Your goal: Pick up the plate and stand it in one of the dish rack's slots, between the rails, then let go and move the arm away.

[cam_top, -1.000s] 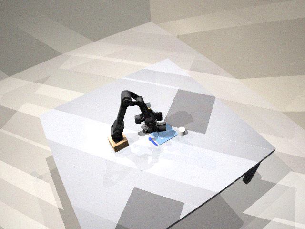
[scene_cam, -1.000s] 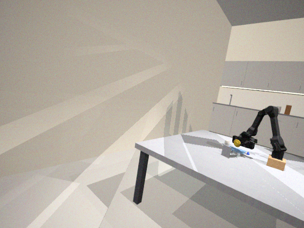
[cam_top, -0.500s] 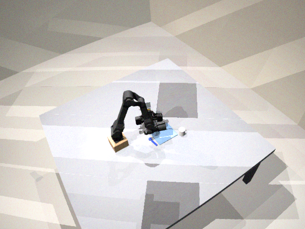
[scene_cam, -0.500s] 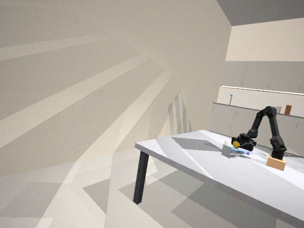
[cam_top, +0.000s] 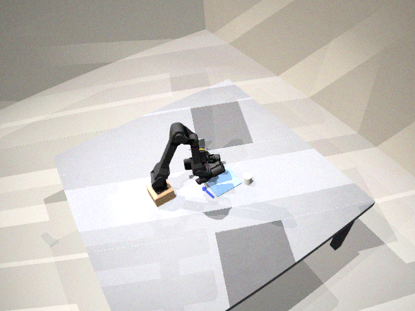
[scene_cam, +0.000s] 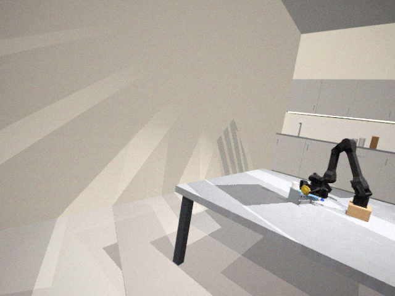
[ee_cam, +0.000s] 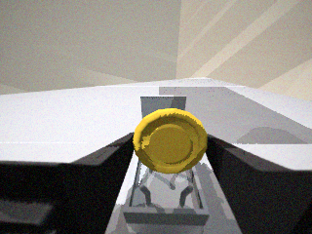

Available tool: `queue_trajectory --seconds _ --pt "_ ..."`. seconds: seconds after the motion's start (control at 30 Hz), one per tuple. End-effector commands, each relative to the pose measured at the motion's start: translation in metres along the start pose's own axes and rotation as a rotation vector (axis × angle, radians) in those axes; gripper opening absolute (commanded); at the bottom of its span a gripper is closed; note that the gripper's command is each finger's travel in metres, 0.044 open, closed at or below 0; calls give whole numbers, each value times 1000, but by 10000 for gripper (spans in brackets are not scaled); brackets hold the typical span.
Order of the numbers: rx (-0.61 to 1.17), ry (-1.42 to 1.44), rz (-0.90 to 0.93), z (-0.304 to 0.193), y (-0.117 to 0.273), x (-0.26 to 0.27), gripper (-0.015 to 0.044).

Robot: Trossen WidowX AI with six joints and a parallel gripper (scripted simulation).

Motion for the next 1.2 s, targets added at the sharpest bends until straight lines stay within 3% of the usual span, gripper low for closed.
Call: queue_trajectory --seconds 0.0,0.2,0.67,1.17 --pt "1 -4 2 -2 -3 2 0" --pt "0 -1 0 -23 -7 -2 0" --pt "0 -4 -1 -20 -6 -2 0" --pt "0 -4 0 -20 -6 -1 394"
Point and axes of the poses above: the point midway between the two fingers, 35 mm back from their tips, its own y axis back along the fingers, its own x axis across the jaws, z = x × y, the point moved 2 cm from there along y, back along the fingers, and after that the axes turned 12 degrees about -y, right-handed, at the moved point
